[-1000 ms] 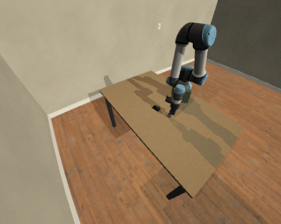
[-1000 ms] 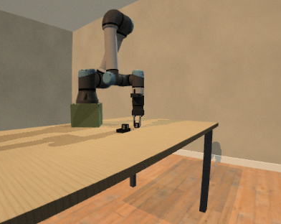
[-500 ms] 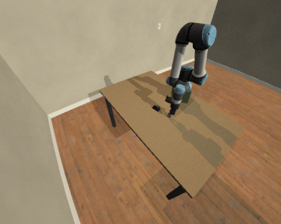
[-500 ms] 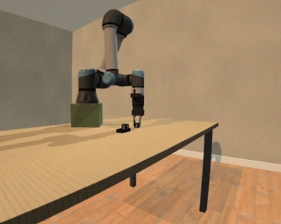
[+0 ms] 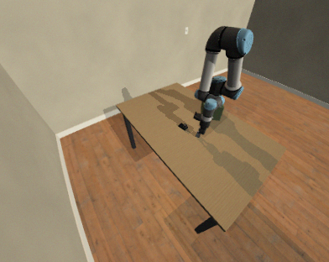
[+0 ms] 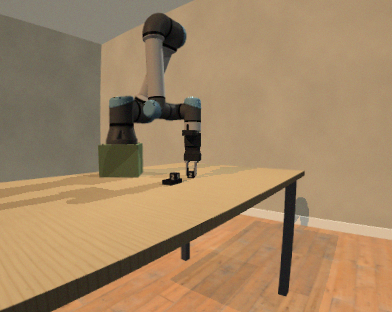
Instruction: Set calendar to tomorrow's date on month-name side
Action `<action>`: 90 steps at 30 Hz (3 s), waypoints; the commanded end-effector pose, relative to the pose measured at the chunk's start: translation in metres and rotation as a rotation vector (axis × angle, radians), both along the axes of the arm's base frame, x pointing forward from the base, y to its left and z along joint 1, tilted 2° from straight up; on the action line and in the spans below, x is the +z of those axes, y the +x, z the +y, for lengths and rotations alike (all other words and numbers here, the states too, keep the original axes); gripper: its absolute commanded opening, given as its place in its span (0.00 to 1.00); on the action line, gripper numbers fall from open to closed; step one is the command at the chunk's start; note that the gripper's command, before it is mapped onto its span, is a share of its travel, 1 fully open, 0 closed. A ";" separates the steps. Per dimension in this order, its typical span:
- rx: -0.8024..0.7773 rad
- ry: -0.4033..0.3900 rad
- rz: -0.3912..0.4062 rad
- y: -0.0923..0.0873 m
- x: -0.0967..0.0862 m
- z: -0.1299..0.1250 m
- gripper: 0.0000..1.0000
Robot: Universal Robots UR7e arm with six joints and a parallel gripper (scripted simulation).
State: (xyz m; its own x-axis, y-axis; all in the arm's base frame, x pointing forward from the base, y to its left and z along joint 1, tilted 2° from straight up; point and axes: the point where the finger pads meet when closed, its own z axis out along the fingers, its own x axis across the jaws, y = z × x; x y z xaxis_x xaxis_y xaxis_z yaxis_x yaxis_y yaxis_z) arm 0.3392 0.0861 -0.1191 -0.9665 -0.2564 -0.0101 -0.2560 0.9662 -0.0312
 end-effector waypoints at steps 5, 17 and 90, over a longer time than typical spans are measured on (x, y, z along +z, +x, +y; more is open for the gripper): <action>0.000 0.000 -0.001 0.000 0.000 0.000 0.57; 0.000 0.000 -0.001 0.000 0.000 0.000 0.57; 0.000 0.000 -0.001 0.000 0.038 0.001 0.87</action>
State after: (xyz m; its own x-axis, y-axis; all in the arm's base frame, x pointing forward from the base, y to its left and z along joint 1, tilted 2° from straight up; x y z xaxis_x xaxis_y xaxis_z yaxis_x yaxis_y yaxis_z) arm 0.3388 0.0868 -0.0939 -0.9665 -0.2565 -0.0120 -0.2560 0.9661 -0.0318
